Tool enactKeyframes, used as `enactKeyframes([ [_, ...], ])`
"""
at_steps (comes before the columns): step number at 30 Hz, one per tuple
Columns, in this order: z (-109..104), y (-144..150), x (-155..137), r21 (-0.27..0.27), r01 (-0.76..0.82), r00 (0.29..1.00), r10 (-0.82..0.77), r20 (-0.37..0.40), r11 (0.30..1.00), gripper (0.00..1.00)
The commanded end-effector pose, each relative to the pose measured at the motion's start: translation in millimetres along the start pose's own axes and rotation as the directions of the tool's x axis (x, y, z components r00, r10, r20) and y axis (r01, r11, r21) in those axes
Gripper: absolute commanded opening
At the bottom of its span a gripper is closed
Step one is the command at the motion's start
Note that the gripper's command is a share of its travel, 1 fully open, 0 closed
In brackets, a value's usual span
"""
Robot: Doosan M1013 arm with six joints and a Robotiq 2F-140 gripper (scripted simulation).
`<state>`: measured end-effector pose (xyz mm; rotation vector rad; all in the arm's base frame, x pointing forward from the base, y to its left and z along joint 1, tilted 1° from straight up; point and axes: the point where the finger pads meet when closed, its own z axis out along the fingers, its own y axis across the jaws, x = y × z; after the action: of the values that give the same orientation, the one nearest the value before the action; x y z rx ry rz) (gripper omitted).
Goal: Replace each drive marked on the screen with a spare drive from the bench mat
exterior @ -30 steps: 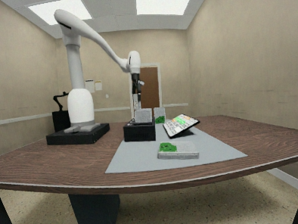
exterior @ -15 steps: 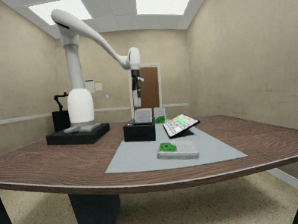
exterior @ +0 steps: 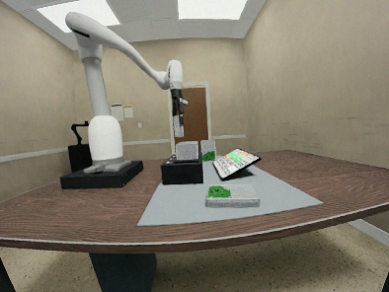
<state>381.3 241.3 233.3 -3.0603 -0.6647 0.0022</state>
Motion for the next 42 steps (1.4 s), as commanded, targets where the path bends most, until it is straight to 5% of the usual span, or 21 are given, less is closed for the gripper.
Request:
enactKeyframes([
  [1, -1, 0, 0, 0.001, 0.000, 1.000, 0.000, -0.001, 1.000, 0.10],
  [42, -1, 37, 2, 0.000, -0.198, 0.980, 0.198, -0.001, 0.980, 0.10],
])
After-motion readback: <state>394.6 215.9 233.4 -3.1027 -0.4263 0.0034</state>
